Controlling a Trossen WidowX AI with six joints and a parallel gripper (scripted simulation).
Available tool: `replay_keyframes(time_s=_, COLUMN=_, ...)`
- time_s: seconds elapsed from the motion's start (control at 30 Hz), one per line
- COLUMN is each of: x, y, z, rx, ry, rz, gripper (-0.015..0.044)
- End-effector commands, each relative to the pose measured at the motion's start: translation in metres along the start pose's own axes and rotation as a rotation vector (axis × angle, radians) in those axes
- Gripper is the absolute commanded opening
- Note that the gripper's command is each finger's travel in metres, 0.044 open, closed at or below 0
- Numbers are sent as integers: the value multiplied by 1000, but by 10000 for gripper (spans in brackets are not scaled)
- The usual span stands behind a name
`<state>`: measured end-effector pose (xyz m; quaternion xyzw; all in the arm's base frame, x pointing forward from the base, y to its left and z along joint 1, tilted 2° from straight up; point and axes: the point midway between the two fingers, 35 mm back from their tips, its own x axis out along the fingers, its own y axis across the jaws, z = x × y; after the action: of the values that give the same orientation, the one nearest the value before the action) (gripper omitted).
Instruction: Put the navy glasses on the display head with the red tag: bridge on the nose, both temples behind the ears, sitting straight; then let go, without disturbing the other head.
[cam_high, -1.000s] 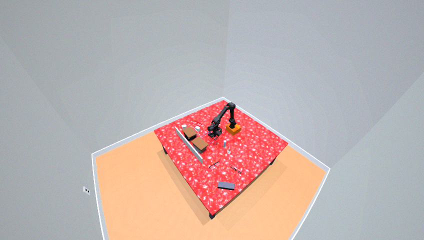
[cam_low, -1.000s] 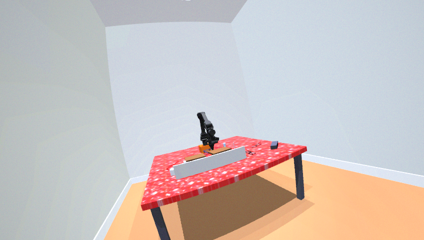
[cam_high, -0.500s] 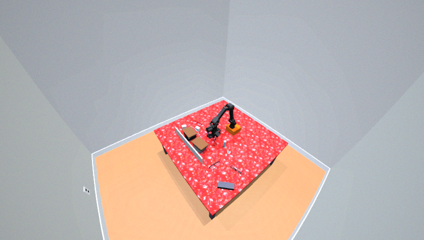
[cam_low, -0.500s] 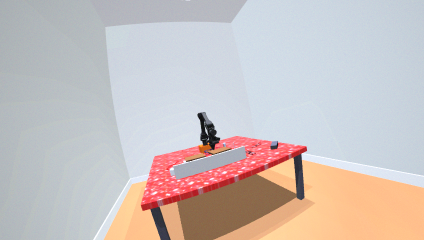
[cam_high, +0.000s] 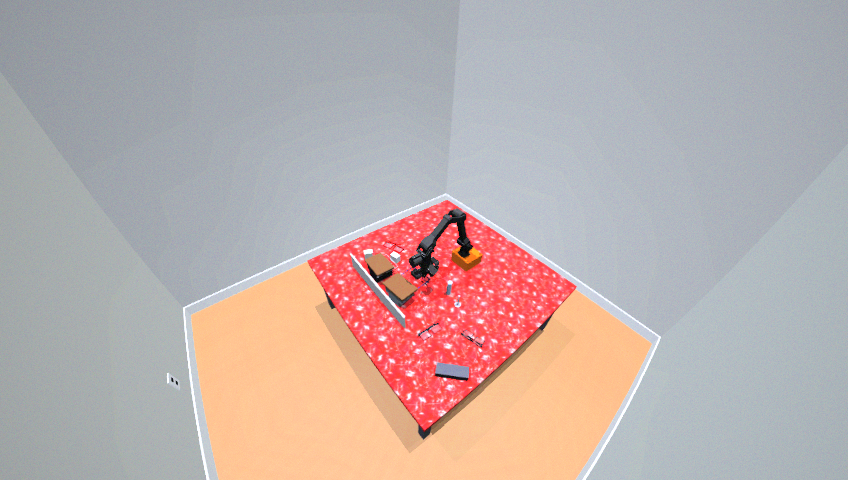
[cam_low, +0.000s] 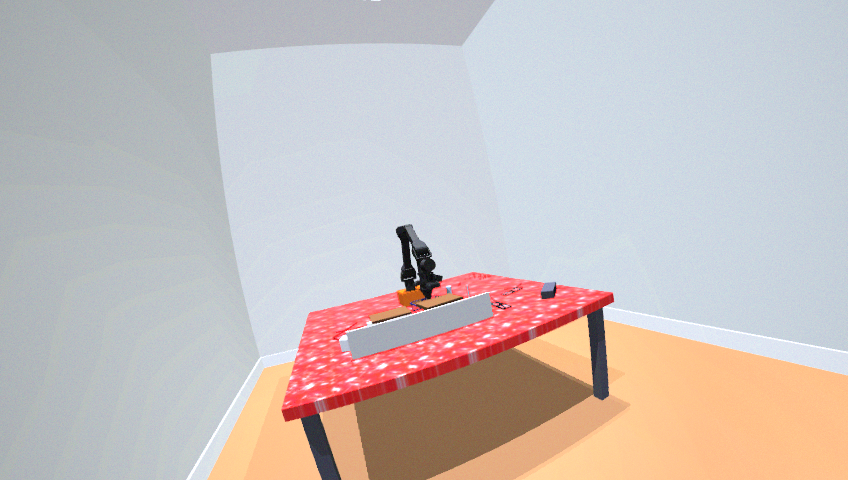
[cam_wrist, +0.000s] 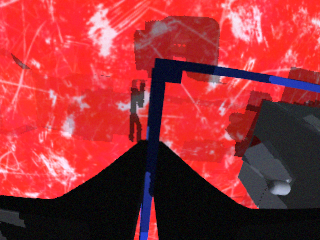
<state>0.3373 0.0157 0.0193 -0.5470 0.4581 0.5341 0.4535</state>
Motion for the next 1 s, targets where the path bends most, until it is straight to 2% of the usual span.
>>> replay_keyframes(time_s=0.0, x=0, y=-6, z=-1, rx=3, ry=5, rz=-1, gripper=0)
replay_keyframes(time_s=0.97, x=0, y=-49, z=-1, rx=3, ry=-9, rz=-5, gripper=0)
